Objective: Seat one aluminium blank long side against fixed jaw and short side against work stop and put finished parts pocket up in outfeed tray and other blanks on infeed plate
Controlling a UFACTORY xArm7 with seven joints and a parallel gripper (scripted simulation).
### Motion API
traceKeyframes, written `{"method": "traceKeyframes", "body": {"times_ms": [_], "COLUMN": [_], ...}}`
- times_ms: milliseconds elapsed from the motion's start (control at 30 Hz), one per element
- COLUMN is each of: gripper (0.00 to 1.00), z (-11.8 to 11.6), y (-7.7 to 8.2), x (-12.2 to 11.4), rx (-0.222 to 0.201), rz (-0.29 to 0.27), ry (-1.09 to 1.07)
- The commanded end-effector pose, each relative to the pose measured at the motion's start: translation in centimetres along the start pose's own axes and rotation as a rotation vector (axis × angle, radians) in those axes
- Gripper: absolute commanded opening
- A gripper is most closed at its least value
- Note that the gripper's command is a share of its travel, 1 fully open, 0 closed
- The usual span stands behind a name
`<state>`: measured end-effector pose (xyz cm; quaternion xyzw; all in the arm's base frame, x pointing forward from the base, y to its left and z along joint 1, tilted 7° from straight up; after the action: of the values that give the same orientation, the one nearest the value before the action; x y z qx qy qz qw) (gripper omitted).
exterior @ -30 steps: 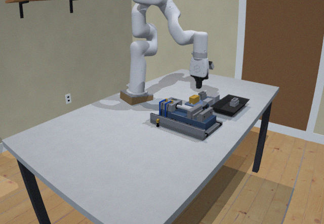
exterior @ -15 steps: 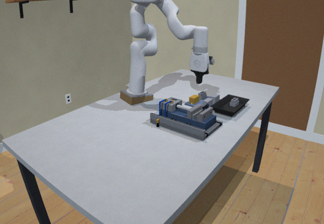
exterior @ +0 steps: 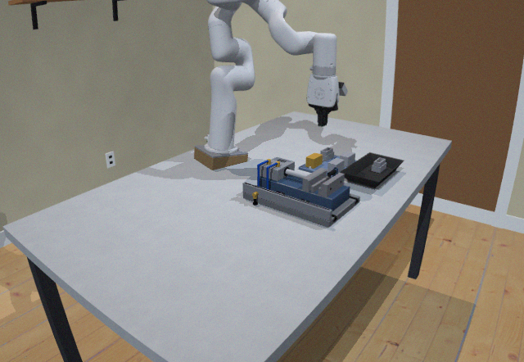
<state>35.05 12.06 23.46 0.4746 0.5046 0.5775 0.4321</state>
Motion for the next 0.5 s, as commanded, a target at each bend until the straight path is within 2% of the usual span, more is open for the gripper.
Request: {"method": "traceKeyframes", "body": {"times_ms": [0, 300, 367, 433, 467], "gripper": [0.00, 0.00, 0.00, 0.00, 0.00], "z": [0.1, 0.1, 1.4, 4.6, 5.1], "y": [0.5, 0.7, 0.9, 1.3, 1.4], "x": [0.0, 0.0, 0.2, 0.4, 0.4], "rx": [-0.003, -0.003, 0.000, 0.005, 0.005], "rz": [0.000, 0.000, -0.001, -0.004, -0.004], "ry": [0.000, 0.000, 0.005, 0.014, 0.015]}}
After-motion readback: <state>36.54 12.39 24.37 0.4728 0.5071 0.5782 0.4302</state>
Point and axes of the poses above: the point where the finger pads meet when closed, its own y axis back along the fingers, its own z axis across the jaws, x = y × z, the point moved 6 cm from there along y, back along the fingers, and after that the axes turned 4 degrees about y, right-handed, at the moved point
